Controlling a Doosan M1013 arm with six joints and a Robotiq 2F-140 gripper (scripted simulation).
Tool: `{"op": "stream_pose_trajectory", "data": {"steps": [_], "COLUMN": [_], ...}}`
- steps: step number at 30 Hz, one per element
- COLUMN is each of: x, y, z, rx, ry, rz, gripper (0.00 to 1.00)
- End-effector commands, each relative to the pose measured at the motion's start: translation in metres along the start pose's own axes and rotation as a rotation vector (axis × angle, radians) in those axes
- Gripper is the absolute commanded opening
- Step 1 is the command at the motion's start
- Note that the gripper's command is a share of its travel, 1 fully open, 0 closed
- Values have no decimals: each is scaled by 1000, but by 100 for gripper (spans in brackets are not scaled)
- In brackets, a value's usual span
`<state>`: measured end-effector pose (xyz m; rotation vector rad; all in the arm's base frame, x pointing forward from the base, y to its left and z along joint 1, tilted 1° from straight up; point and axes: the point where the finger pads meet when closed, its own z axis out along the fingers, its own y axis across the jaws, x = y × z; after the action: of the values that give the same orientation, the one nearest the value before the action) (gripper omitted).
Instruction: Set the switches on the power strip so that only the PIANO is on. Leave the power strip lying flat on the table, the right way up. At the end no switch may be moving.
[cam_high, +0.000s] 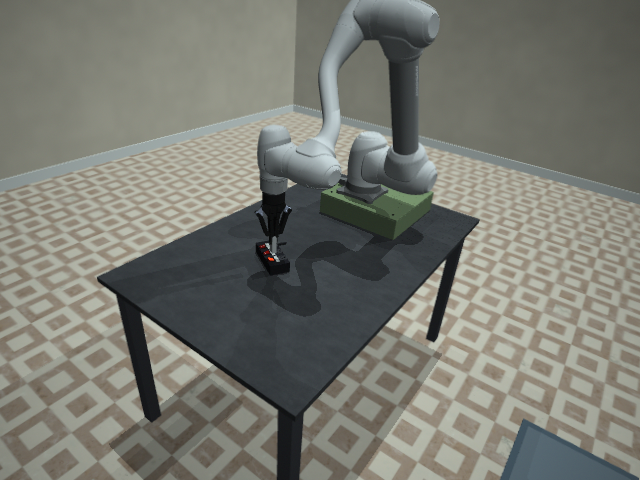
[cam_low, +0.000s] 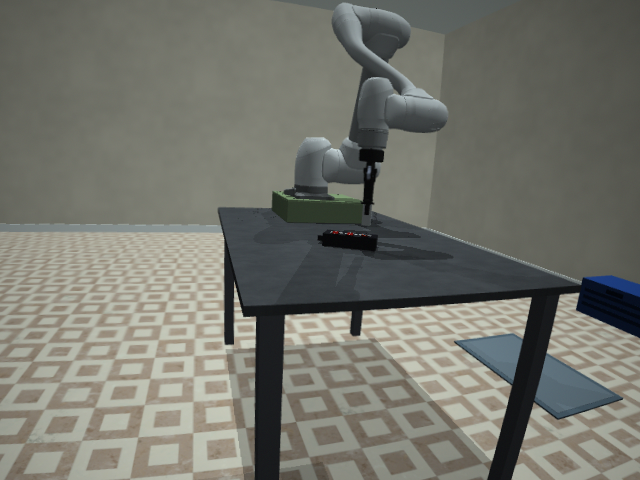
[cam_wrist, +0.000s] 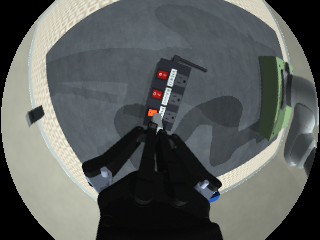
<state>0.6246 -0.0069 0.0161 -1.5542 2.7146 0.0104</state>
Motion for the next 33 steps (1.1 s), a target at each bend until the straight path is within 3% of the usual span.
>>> {"op": "stream_pose_trajectory", "data": {"steps": [1, 22, 23, 33], "x": [0, 0, 0, 0], "y": [0, 0, 0, 0], "z": [-7, -8, -8, -28], "rx": [-1, -1, -1, -1], "ry": [1, 1, 1, 1], "rz": [5, 5, 5, 5], "gripper": [0, 0, 100, 100]}}
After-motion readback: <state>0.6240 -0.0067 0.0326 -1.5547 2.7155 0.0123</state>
